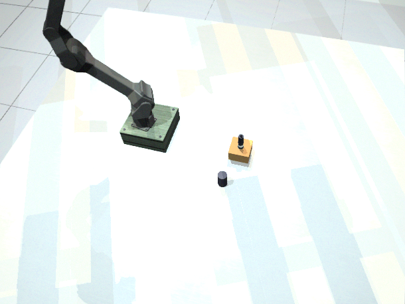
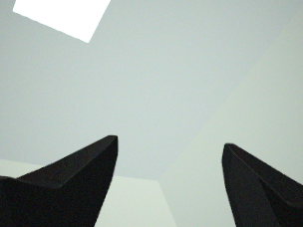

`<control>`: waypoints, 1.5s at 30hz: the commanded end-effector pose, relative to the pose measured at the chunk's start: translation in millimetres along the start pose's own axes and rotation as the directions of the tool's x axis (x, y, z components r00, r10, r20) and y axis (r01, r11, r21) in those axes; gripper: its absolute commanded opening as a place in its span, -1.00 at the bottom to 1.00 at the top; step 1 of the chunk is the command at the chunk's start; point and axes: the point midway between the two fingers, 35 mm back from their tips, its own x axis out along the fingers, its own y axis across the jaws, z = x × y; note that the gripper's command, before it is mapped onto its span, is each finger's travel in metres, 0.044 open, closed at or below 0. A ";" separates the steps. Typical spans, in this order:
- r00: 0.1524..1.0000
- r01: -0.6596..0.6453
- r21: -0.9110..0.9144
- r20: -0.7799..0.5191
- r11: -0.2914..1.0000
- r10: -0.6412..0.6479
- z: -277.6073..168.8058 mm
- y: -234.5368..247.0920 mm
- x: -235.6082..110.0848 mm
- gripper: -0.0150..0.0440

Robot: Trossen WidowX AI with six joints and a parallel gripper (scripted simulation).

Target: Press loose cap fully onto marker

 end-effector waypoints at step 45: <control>-0.643 0.373 -0.928 -0.272 0.018 -0.716 -194.7 -569.2 -336.4 0.36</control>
